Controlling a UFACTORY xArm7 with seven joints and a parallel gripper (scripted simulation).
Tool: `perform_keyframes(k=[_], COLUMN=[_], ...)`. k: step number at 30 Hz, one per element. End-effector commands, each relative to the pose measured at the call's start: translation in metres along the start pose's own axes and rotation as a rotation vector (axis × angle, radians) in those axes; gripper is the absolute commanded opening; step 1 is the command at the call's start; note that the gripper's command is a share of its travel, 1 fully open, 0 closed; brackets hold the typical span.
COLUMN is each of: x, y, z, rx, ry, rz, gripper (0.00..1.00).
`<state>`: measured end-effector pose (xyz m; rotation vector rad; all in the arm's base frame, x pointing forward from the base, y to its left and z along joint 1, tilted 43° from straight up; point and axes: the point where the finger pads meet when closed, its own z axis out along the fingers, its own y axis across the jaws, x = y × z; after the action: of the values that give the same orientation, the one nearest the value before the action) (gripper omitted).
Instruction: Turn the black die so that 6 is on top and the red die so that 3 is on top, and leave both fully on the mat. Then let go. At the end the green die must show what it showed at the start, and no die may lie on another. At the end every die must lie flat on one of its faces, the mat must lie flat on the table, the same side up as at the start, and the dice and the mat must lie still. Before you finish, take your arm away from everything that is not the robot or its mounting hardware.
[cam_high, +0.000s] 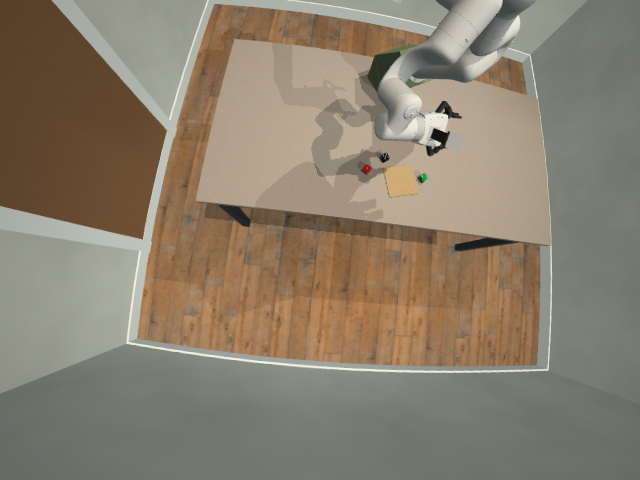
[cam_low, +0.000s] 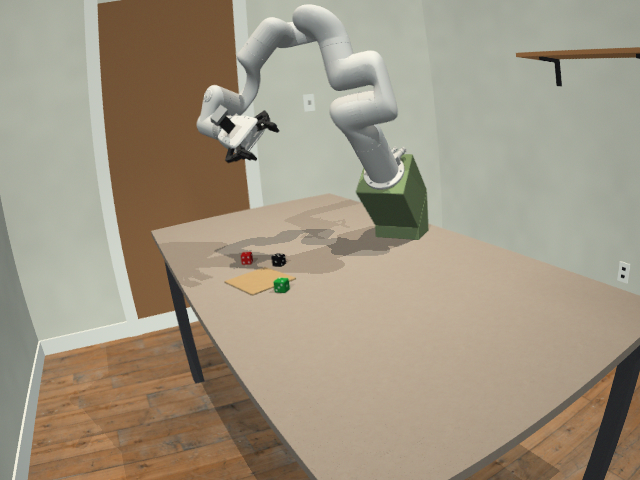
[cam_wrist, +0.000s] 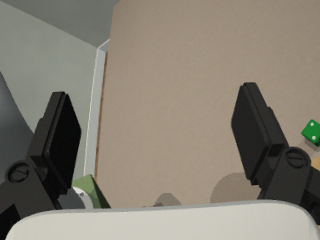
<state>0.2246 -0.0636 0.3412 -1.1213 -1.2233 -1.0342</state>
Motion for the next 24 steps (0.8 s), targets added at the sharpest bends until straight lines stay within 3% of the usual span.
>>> perform_keyframes(k=[1, 4, 5, 7, 19, 21, 24], x=[-0.004, -0.005, -0.01, -0.012, -0.044, -0.044, -0.058], y=[0.03, 0.035, 0.051, 0.055, 0.112, 0.112, 0.128], z=[0.002, 0.002, 0.001, 0.001, -0.011, -0.011, -0.019], rx=[-0.092, -0.105, -0.159, -0.174, -0.407, -0.407, -0.493], ry=[-0.009, -0.01, -0.013, -0.014, -0.014, -0.014, -0.009], rz=[0.147, 0.169, 0.254, 0.278, 0.616, 0.616, 0.728], gripper=[1.0, 1.0, 1.0, 1.0, 1.0, 1.0, 1.0])
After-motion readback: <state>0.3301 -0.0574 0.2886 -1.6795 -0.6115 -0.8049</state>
